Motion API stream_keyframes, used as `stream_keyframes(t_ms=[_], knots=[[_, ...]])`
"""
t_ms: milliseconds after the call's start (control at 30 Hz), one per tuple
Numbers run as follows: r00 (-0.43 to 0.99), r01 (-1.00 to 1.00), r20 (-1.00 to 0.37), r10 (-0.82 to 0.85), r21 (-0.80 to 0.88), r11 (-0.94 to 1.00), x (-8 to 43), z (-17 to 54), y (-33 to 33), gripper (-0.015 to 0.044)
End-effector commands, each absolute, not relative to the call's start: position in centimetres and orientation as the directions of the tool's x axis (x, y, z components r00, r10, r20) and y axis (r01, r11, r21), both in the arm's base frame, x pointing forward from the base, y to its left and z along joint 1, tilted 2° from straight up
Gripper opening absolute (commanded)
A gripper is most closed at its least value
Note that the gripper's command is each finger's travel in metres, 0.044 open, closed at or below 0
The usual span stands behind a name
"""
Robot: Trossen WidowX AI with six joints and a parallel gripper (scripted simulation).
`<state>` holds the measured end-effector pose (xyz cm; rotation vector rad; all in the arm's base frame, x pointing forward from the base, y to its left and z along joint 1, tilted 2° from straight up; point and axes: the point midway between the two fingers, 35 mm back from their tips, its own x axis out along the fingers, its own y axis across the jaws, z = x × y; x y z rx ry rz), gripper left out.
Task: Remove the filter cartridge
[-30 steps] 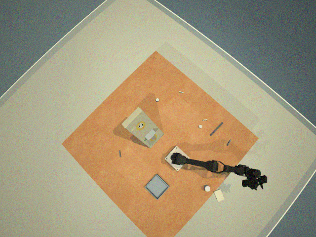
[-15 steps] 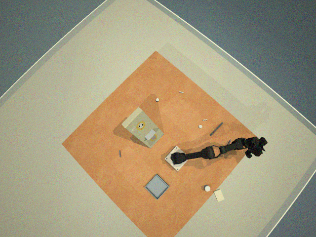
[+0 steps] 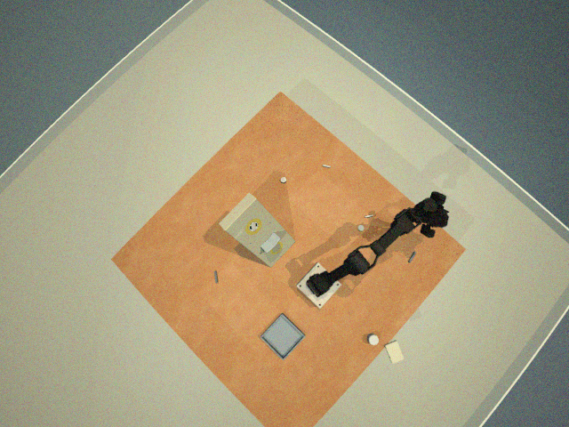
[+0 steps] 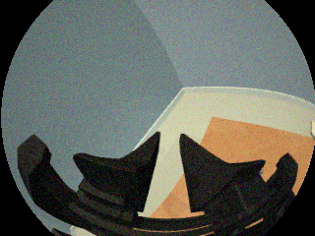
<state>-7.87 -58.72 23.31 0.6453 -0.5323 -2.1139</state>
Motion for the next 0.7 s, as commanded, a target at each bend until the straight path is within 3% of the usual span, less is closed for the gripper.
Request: stream_keyframes(t_ms=[0,367,667], knots=[[-0.400,0.681,-0.282,-0.872,0.546,-0.488,-1.5,24.0,-57.6,0.0109],[-0.110,0.860,-0.349,-0.931,0.436,-0.265,13.2,25.7,-50.8,0.0109],[0.233,0.913,-0.394,-0.889,0.405,0.059,25.3,26.8,-40.6,0.0109]])
